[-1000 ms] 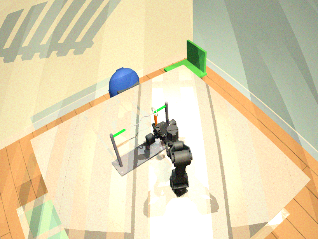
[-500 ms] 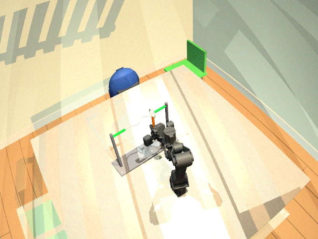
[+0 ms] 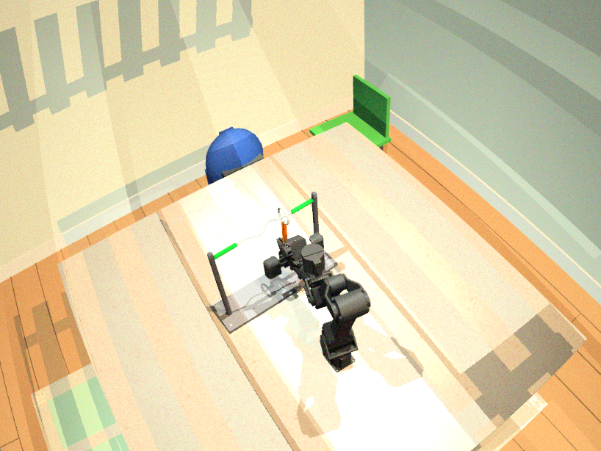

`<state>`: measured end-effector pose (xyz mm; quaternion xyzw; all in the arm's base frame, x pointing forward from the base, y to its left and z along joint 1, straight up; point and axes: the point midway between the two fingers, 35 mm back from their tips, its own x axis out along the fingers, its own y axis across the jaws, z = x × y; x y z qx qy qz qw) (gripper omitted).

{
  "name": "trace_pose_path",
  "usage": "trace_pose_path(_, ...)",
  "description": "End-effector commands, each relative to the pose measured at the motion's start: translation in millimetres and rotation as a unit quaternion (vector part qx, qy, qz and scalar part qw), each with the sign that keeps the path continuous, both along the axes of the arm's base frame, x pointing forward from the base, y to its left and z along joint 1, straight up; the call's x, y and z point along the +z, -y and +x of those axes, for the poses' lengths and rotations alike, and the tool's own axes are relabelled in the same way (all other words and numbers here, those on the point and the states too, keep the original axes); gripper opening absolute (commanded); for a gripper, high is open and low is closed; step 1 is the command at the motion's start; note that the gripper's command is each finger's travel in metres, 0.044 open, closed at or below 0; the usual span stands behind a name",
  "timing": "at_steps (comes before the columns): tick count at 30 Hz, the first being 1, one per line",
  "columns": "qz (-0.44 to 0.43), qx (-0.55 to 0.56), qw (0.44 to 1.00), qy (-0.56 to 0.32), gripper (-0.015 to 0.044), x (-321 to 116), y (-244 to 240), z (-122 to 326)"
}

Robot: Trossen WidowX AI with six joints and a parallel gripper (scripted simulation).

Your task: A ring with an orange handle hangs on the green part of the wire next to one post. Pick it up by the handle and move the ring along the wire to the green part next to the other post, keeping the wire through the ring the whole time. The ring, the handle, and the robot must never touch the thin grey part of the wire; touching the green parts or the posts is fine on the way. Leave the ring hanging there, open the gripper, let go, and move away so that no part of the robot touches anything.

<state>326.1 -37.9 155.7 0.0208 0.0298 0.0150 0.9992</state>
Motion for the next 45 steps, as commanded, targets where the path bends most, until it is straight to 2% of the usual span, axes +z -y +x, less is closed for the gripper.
trace_pose_path(1,0.014,-0.008,1.000,-0.005,-0.0150,-3.0,-6.1,-1.9)
trace_pose_path(26,0.085,-0.039,0.994,-0.049,-0.0150,4.7,-46.2,-10.6)
trace_pose_path(36,0.043,-0.010,0.996,-0.071,-0.0150,6.0,-43.1,-15.8)
trace_pose_path(45,-0.057,0.045,0.987,-0.141,-0.0150,9.0,-26.3,-33.2)
